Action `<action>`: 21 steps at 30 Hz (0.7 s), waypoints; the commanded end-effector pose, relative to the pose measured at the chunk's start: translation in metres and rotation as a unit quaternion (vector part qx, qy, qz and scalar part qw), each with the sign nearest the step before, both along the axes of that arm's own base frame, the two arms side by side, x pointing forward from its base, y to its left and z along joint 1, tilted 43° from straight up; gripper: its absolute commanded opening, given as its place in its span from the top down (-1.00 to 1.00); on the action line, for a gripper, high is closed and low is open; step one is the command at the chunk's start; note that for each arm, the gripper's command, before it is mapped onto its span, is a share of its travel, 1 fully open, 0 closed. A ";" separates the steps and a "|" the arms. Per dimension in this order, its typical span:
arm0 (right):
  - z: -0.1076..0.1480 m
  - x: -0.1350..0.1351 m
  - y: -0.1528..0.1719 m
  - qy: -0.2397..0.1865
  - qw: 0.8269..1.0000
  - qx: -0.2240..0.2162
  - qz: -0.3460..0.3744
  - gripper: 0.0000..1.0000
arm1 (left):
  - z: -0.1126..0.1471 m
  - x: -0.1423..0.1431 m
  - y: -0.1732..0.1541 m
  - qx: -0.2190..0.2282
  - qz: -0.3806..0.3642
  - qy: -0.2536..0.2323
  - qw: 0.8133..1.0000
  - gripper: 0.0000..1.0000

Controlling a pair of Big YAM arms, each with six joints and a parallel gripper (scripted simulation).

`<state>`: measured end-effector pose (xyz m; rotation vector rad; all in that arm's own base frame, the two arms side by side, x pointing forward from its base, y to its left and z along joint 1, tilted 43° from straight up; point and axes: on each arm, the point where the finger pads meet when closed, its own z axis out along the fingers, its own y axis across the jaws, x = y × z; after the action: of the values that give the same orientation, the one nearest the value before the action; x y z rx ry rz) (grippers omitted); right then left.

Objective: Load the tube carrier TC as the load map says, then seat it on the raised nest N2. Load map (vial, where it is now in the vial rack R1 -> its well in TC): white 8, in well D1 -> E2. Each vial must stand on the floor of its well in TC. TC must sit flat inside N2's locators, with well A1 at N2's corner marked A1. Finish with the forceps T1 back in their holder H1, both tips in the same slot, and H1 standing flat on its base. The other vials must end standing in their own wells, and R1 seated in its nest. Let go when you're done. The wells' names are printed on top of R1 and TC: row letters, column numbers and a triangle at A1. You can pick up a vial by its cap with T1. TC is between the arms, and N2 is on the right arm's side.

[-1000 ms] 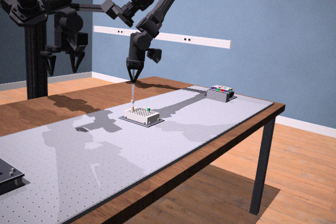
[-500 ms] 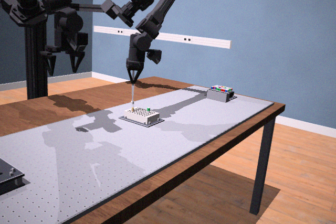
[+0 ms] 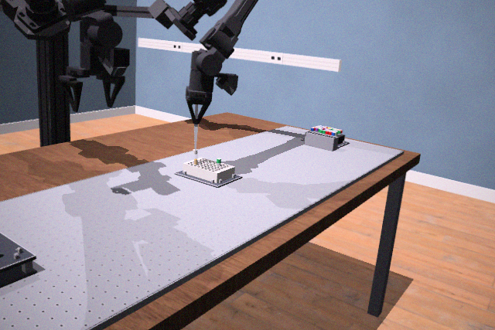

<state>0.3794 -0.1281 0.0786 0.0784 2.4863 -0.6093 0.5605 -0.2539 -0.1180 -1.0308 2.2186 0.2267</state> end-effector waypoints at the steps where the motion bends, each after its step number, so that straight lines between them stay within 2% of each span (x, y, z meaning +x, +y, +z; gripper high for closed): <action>1: 0.005 0.004 0.001 -0.005 1.000 -0.004 0.007 -1.00 | -0.006 -0.001 -0.011 0.000 -0.004 0.001 1.000 0.82; 7: 0.005 0.004 0.001 -0.005 1.000 -0.004 0.007 -1.00 | -0.006 -0.001 -0.011 0.001 -0.004 0.001 1.000 0.82; 11: 0.005 0.004 0.001 -0.005 1.000 -0.004 0.007 -1.00 | 0.000 0.008 -0.013 -0.005 -0.003 -0.008 1.000 0.82; 15: 0.005 0.004 0.001 -0.005 1.000 -0.004 0.007 -1.00 | -0.008 -0.002 -0.003 0.001 -0.002 0.001 1.000 0.82; 21: 0.005 0.004 0.001 -0.005 1.000 -0.004 0.007 -1.00 | 0.000 0.004 -0.004 -0.004 -0.001 -0.006 1.000 0.82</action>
<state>0.3794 -0.1281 0.0786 0.0784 2.4863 -0.6093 0.5639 -0.2562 -0.1159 -1.0329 2.2133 0.2164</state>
